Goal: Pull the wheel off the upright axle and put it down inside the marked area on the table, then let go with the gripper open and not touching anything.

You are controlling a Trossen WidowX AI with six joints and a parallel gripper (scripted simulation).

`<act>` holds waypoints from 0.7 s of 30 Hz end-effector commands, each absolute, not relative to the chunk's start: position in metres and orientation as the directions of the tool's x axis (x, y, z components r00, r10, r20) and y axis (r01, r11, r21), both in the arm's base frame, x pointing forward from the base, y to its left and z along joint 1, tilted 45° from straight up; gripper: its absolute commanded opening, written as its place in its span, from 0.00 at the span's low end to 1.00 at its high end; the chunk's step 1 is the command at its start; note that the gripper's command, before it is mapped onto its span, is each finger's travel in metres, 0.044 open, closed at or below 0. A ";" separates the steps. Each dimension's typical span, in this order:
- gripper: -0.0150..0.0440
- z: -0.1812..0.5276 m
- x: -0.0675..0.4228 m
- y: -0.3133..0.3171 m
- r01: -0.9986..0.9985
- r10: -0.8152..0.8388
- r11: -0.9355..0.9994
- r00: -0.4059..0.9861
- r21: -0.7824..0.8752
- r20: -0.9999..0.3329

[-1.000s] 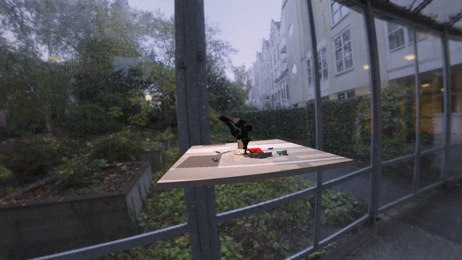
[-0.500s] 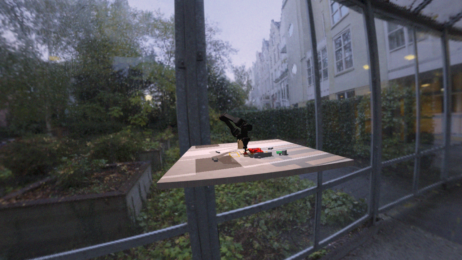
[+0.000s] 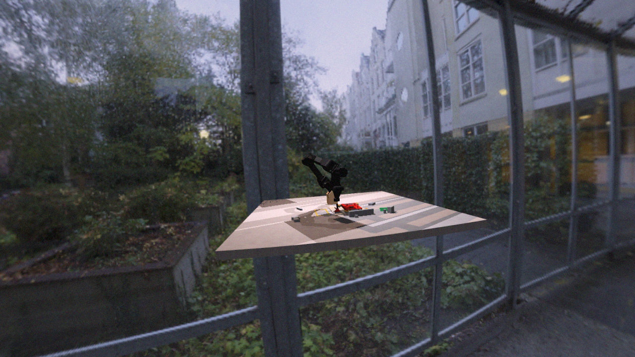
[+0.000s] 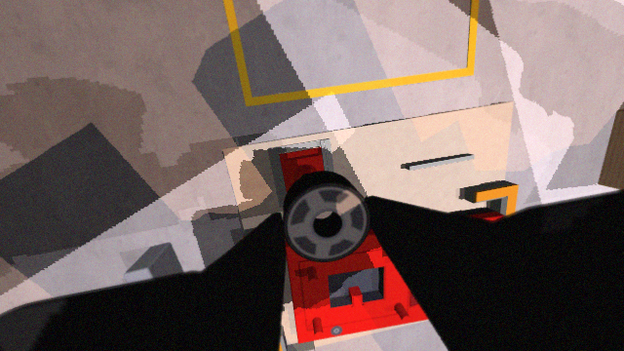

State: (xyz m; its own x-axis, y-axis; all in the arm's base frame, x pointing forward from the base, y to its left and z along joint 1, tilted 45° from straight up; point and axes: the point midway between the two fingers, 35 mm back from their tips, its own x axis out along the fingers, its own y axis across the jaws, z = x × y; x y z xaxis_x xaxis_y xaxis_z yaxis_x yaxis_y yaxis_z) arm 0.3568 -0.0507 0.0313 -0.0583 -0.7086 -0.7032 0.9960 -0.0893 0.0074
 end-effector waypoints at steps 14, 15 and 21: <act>0.25 0.060 0.345 -0.058 0.996 -0.707 -0.085 -0.052 0.011 -0.706; 0.25 0.063 0.343 -0.060 0.996 -0.706 -0.085 -0.052 0.011 -0.706; 0.25 0.076 0.334 -0.070 0.996 -0.706 -0.085 -0.051 0.012 -0.707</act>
